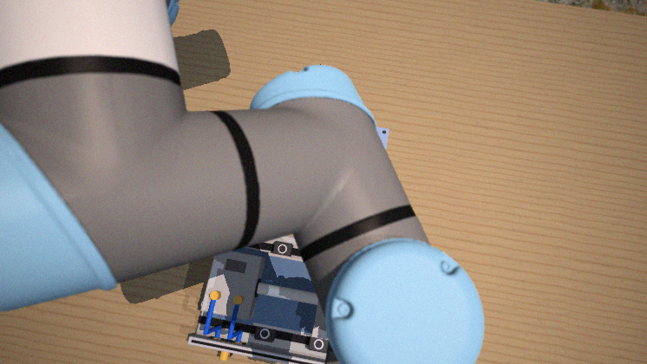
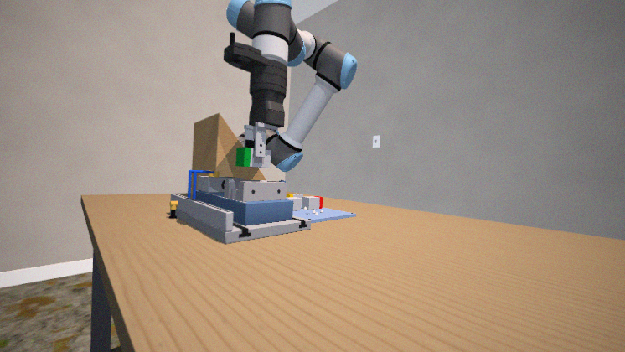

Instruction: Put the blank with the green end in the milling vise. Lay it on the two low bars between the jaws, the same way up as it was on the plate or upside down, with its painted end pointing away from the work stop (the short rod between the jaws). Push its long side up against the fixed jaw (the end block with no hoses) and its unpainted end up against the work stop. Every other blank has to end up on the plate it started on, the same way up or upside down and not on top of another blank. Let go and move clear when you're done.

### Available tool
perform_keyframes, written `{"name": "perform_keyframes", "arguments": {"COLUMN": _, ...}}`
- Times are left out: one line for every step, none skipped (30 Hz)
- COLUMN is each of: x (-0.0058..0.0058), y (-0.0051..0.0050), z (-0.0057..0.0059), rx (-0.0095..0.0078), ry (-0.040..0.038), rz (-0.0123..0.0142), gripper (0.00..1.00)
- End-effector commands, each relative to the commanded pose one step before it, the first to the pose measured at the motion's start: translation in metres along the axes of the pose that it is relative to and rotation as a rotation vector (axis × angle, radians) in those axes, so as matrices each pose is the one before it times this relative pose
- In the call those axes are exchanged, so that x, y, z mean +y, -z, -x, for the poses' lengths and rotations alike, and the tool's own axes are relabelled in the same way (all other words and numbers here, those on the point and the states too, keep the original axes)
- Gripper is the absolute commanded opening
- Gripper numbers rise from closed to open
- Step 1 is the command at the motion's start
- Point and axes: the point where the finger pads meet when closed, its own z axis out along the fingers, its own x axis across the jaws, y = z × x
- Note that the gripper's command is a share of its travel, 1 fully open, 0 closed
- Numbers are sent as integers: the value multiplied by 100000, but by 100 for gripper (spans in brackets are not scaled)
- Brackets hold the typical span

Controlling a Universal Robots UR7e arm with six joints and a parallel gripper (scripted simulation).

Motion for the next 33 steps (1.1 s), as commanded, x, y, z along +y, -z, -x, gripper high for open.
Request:
{"name": "perform_keyframes", "arguments": {"x": 46, "y": 89, "z": -46, "rx": -132, "ry": 30, "rz": -109, "gripper": 0}}
{"name": "perform_keyframes", "arguments": {"x": 75, "y": 3, "z": -76, "rx": 0, "ry": 0, "rz": 0, "gripper": 0}}
{"name": "perform_keyframes", "arguments": {"x": 75, "y": 3, "z": -76, "rx": 0, "ry": 0, "rz": 0, "gripper": 0}}
{"name": "perform_keyframes", "arguments": {"x": 75, "y": 3, "z": -76, "rx": 0, "ry": 0, "rz": 0, "gripper": 0}}
{"name": "perform_keyframes", "arguments": {"x": 75, "y": 3, "z": -76, "rx": 0, "ry": 0, "rz": 0, "gripper": 0}}
{"name": "perform_keyframes", "arguments": {"x": 0, "y": 0, "z": 0, "rx": 0, "ry": 0, "rz": 0, "gripper": 0}}
{"name": "perform_keyframes", "arguments": {"x": 0, "y": 0, "z": 0, "rx": 0, "ry": 0, "rz": 0, "gripper": 0}}
{"name": "perform_keyframes", "arguments": {"x": 0, "y": 0, "z": 0, "rx": 0, "ry": 0, "rz": 0, "gripper": 0}}
{"name": "perform_keyframes", "arguments": {"x": 0, "y": 0, "z": 0, "rx": 0, "ry": 0, "rz": 0, "gripper": 0}}
{"name": "perform_keyframes", "arguments": {"x": 0, "y": 0, "z": 0, "rx": 0, "ry": 0, "rz": 0, "gripper": 0}}
{"name": "perform_keyframes", "arguments": {"x": 0, "y": 0, "z": 0, "rx": 0, "ry": 0, "rz": 0, "gripper": 0}}
{"name": "perform_keyframes", "arguments": {"x": 0, "y": 0, "z": 0, "rx": 0, "ry": 0, "rz": 0, "gripper": 0}}
{"name": "perform_keyframes", "arguments": {"x": 0, "y": 0, "z": 0, "rx": 0, "ry": 0, "rz": 0, "gripper": 0}}
{"name": "perform_keyframes", "arguments": {"x": 0, "y": 0, "z": 0, "rx": 0, "ry": 0, "rz": 0, "gripper": 0}}
{"name": "perform_keyframes", "arguments": {"x": 0, "y": 0, "z": 0, "rx": 0, "ry": 0, "rz": 0, "gripper": 0}}
{"name": "perform_keyframes", "arguments": {"x": 0, "y": 0, "z": 0, "rx": 0, "ry": 0, "rz": 0, "gripper": 0}}
{"name": "perform_keyframes", "arguments": {"x": 0, "y": 0, "z": 0, "rx": 0, "ry": 0, "rz": 0, "gripper": 0}}
{"name": "perform_keyframes", "arguments": {"x": 31, "y": 1, "z": -32, "rx": 1, "ry": 0, "rz": 1, "gripper": 0}}
{"name": "perform_keyframes", "arguments": {"x": 37, "y": 1, "z": -38, "rx": 0, "ry": 0, "rz": 0, "gripper": 0}}
{"name": "perform_keyframes", "arguments": {"x": 37, "y": 1, "z": -38, "rx": 0, "ry": 0, "rz": 0, "gripper": 0}}
{"name": "perform_keyframes", "arguments": {"x": 37, "y": 1, "z": -38, "rx": 0, "ry": 0, "rz": 0, "gripper": 0}}
{"name": "perform_keyframes", "arguments": {"x": 37, "y": 1, "z": -38, "rx": 0, "ry": 0, "rz": 0, "gripper": 0}}
{"name": "perform_keyframes", "arguments": {"x": 0, "y": 0, "z": 0, "rx": 0, "ry": 0, "rz": 0, "gripper": 0}}
{"name": "perform_keyframes", "arguments": {"x": 0, "y": 0, "z": 0, "rx": 0, "ry": 0, "rz": 0, "gripper": 0}}
{"name": "perform_keyframes", "arguments": {"x": 0, "y": 0, "z": 0, "rx": 0, "ry": 0, "rz": 0, "gripper": 0}}
{"name": "perform_keyframes", "arguments": {"x": 0, "y": 0, "z": 0, "rx": 0, "ry": 0, "rz": 0, "gripper": 0}}
{"name": "perform_keyframes", "arguments": {"x": 0, "y": 0, "z": 0, "rx": 0, "ry": 0, "rz": 0, "gripper": 0}}
{"name": "perform_keyframes", "arguments": {"x": 0, "y": 0, "z": 0, "rx": 0, "ry": 0, "rz": 0, "gripper": 0}}
{"name": "perform_keyframes", "arguments": {"x": 0, "y": 0, "z": 0, "rx": 0, "ry": 0, "rz": 0, "gripper": 0}}
{"name": "perform_keyframes", "arguments": {"x": 0, "y": 0, "z": 0, "rx": 0, "ry": 0, "rz": 0, "gripper": 0}}
{"name": "perform_keyframes", "arguments": {"x": 0, "y": 0, "z": 0, "rx": 0, "ry": 0, "rz": 0, "gripper": 0}}
{"name": "perform_keyframes", "arguments": {"x": 0, "y": 0, "z": 0, "rx": 0, "ry": 0, "rz": 0, "gripper": 0}}
{"name": "perform_keyframes", "arguments": {"x": 0, "y": 0, "z": 0, "rx": 0, "ry": 0, "rz": 0, "gripper": 0}}
